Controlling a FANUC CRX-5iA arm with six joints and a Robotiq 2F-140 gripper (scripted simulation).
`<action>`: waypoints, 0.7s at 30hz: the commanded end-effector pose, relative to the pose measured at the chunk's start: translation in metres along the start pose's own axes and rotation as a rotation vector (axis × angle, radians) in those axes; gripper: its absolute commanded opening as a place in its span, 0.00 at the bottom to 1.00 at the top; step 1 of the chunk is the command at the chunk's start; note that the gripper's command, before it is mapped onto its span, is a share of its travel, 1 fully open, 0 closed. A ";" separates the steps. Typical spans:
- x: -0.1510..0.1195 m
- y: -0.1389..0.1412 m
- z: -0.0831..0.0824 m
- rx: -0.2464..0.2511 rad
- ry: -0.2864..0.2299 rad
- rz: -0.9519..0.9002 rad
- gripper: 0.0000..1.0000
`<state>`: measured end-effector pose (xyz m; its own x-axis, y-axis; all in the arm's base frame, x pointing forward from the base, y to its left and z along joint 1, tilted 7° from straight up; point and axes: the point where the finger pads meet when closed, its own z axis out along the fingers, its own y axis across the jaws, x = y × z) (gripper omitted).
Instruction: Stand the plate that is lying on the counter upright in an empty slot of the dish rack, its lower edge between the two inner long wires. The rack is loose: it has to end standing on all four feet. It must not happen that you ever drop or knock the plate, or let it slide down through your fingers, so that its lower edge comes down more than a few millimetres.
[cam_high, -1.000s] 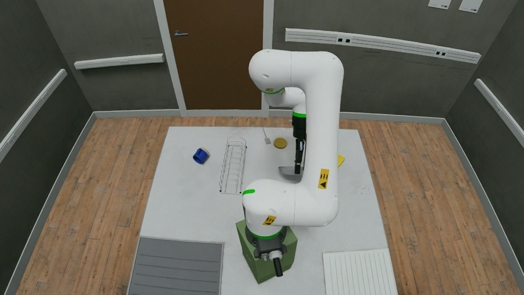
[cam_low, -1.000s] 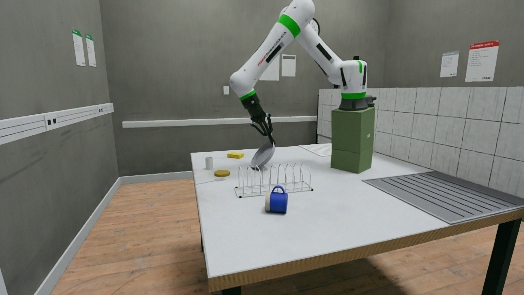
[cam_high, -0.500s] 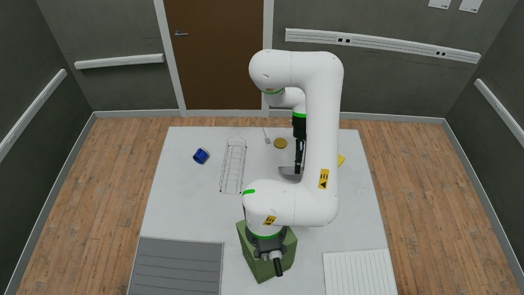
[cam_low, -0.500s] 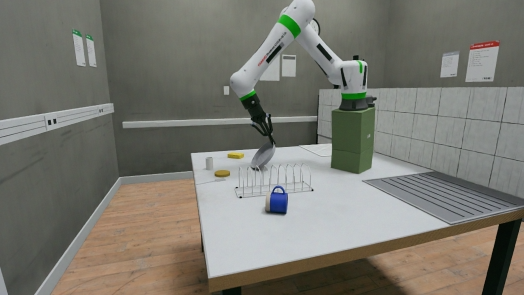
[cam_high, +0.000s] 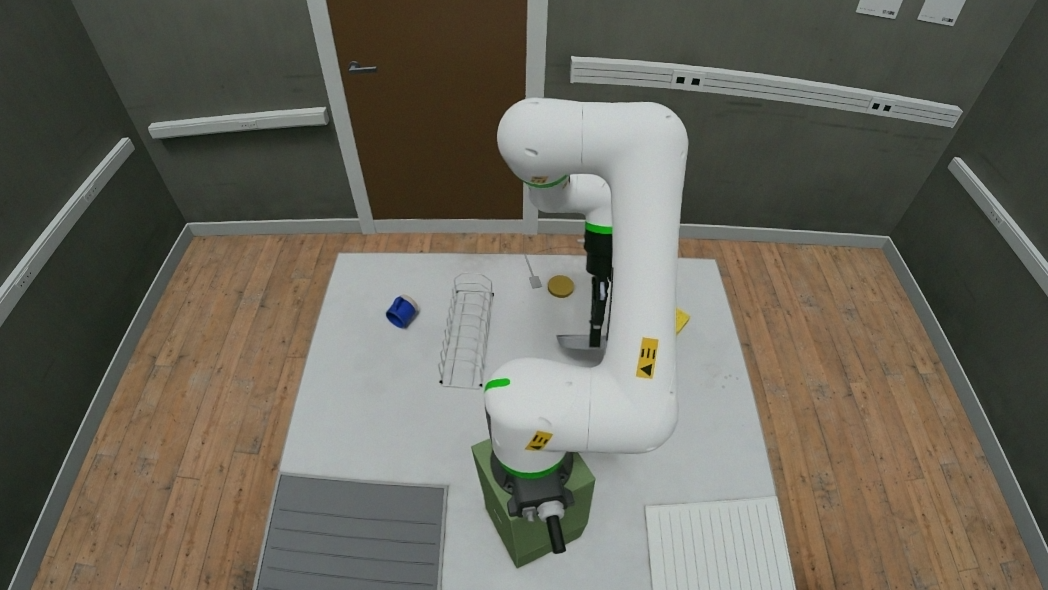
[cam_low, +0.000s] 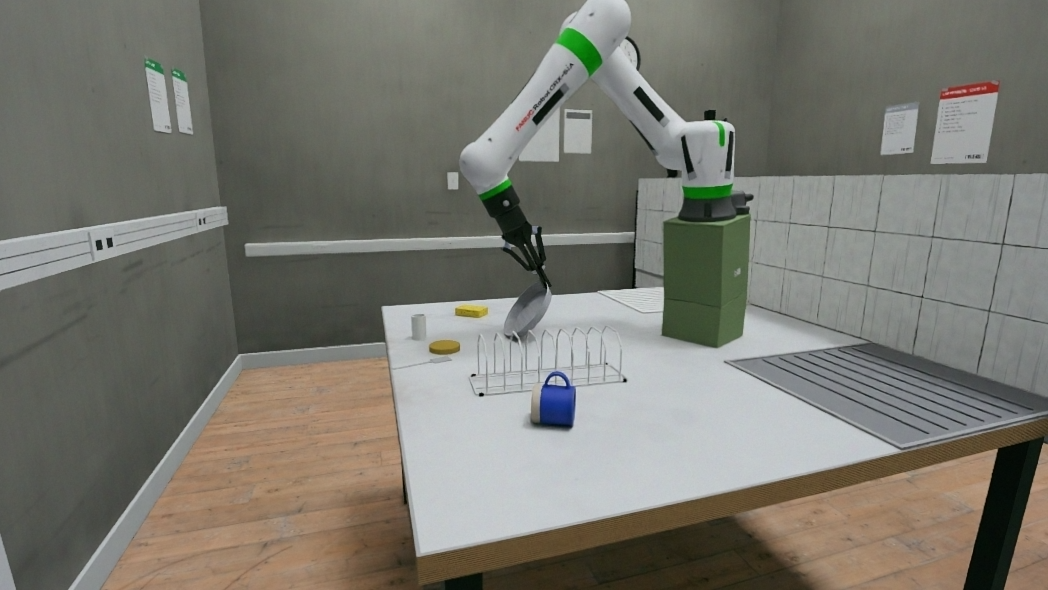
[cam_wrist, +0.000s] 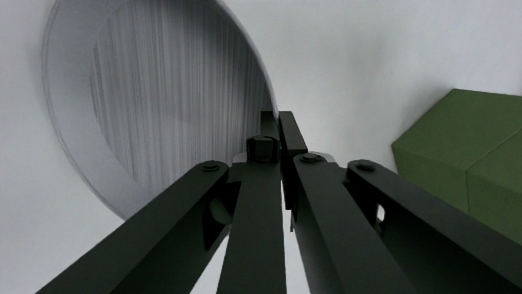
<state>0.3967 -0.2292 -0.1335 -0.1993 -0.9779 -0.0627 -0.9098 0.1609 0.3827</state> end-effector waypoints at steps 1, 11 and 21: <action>0.000 0.001 -0.003 0.002 0.001 0.000 0.10; 0.000 0.006 -0.013 0.002 0.001 0.000 0.10; 0.000 0.016 -0.030 0.002 0.001 0.000 0.10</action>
<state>0.3931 -0.2304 -0.1040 -0.1993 -0.9779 -0.0627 -0.9098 0.1609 0.3826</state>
